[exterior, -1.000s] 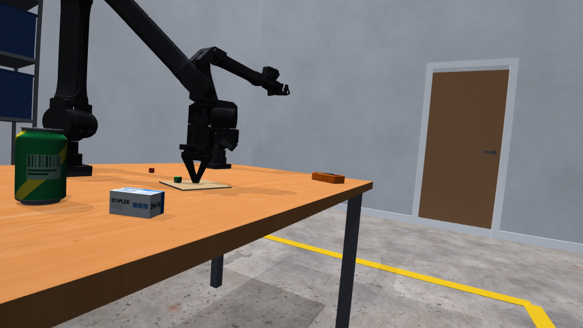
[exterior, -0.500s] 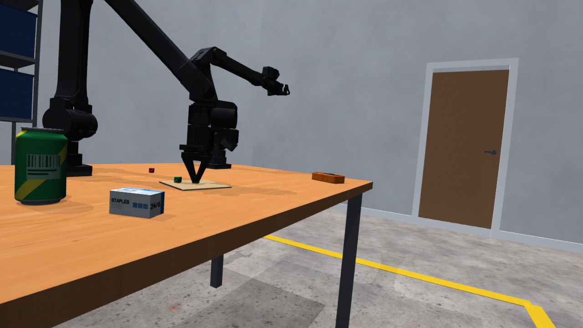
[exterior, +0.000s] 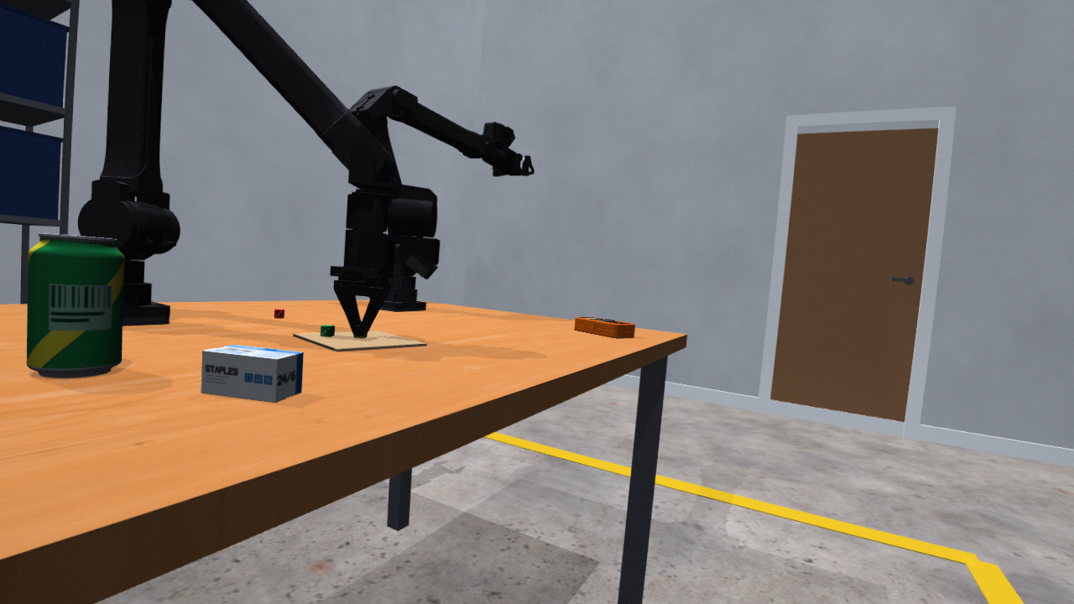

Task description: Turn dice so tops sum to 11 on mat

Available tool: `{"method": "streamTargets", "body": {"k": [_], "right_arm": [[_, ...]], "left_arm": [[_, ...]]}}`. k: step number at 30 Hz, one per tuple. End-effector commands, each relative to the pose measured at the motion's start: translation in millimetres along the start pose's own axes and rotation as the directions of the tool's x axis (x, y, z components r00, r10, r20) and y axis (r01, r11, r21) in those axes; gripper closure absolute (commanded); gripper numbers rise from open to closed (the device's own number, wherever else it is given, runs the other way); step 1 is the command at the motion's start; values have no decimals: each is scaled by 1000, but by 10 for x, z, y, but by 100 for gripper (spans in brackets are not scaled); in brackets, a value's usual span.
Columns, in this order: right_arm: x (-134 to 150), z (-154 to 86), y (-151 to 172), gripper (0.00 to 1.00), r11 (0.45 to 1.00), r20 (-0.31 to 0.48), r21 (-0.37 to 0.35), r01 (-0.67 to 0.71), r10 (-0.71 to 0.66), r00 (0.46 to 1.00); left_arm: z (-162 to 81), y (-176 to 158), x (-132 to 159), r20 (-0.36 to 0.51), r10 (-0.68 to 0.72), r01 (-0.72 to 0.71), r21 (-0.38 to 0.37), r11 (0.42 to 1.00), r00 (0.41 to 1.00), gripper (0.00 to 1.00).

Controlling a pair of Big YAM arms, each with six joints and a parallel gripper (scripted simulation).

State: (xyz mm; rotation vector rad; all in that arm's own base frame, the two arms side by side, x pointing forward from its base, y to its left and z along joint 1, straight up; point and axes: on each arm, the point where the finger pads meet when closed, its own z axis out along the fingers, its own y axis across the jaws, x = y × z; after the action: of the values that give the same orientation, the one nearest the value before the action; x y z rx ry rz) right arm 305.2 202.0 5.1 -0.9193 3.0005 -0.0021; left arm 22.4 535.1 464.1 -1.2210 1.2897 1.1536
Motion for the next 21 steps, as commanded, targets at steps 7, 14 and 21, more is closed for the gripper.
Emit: {"method": "streamTargets", "body": {"k": [7, 14, 21], "right_arm": [[35, 73, 57, 89, 1000, -14, -5, 21, -21, 1000], [-64, 5, 57, 89, 1000, 8, -5, 21, -21, 1000], [-62, 6, 57, 89, 1000, 8, -5, 21, -21, 1000]], "left_arm": [[67, 66, -369, 69, -12, 13, -13, 1000, 998, 0], [67, 66, -369, 69, -12, 13, -13, 1000, 998, 0], [67, 66, -369, 69, -12, 13, -13, 1000, 998, 0]]}}
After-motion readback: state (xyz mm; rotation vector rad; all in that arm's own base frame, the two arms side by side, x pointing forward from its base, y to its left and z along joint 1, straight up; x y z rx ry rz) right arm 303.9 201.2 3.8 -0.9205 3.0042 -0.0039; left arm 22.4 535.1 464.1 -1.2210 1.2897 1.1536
